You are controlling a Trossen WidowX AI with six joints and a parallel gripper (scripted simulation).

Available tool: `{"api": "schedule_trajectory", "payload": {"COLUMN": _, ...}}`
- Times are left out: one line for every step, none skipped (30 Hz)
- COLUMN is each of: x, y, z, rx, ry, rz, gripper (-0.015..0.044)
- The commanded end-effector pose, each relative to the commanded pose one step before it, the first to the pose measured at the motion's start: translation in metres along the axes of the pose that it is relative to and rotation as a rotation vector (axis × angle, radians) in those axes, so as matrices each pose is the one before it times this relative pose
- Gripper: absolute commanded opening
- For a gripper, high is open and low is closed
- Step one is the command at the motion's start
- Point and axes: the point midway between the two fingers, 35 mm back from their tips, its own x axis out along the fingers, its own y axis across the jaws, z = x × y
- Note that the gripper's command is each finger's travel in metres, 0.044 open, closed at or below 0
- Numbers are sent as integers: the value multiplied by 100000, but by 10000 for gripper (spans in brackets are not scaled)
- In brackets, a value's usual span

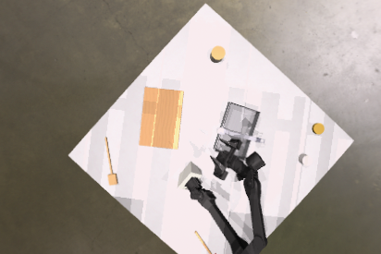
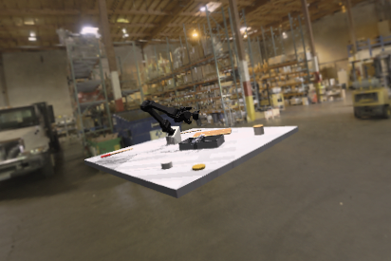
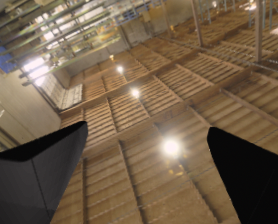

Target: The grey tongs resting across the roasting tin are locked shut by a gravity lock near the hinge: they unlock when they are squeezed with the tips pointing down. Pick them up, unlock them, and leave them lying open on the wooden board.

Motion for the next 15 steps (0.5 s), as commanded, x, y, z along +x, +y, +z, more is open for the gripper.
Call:
{"api": "schedule_trajectory", "payload": {"x": -29, "y": 174, "z": 117, "rx": -1528, "ry": -1062, "rz": 993, "gripper": 374}}
{"api": "schedule_trajectory", "payload": {"x": -63, "y": 352, "z": 240, "rx": -3089, "ry": -2186, "rz": 1978, "gripper": 347}}
{"api": "schedule_trajectory", "payload": {"x": -115, "y": 555, "z": 355, "rx": -4865, "ry": -3320, "rz": 3033, "gripper": 321}}
{"api": "schedule_trajectory", "payload": {"x": -141, "y": 667, "z": 513, "rx": -5934, "ry": -4517, "rz": 3566, "gripper": 295}}
{"api": "schedule_trajectory", "payload": {"x": -184, "y": 796, "z": 671, "rx": -7189, "ry": -5739, "rz": 4097, "gripper": 269}}
{"api": "schedule_trajectory", "payload": {"x": -279, "y": 978, "z": 829, "rx": -8261, "ry": -6987, "rz": 4725, "gripper": 260}}
{"api": "schedule_trajectory", "payload": {"x": -275, "y": 928, "z": 935, "rx": -9228, "ry": -7709, "rz": 4332, "gripper": 260}}
{"api": "schedule_trajectory", "payload": {"x": -286, "y": 885, "z": 1062, "rx": -9206, "ry": -8255, "rz": 3835, "gripper": 260}}
{"api": "schedule_trajectory", "payload": {"x": -365, "y": 837, "z": 1175, "rx": -8890, "ry": -8618, "rz": 3300, "gripper": 260}}
{"api": "schedule_trajectory", "payload": {"x": -262, "y": 692, "z": 1293, "rx": -8633, "ry": -8982, "rz": 2400, "gripper": 260}}
{"api": "schedule_trajectory", "payload": {"x": -261, "y": 592, "z": 1365, "rx": -8478, "ry": -9155, "rz": 1703, "gripper": 260}}
{"api": "schedule_trajectory", "payload": {"x": -263, "y": 489, "z": 1433, "rx": -8271, "ry": -9311, "rz": 976, "gripper": 260}}
{"api": "schedule_trajectory", "payload": {"x": -267, "y": 371, "z": 1485, "rx": -8200, "ry": -9299, "rz": 315, "gripper": 260}}
{"api": "schedule_trajectory", "payload": {"x": -246, "y": 237, "z": 1525, "rx": -8003, "ry": -9323, "rz": -543, "gripper": 260}}
{"api": "schedule_trajectory", "payload": {"x": -238, "y": 105, "z": 1556, "rx": -7846, "ry": -9249, "rz": -1317, "gripper": 260}}
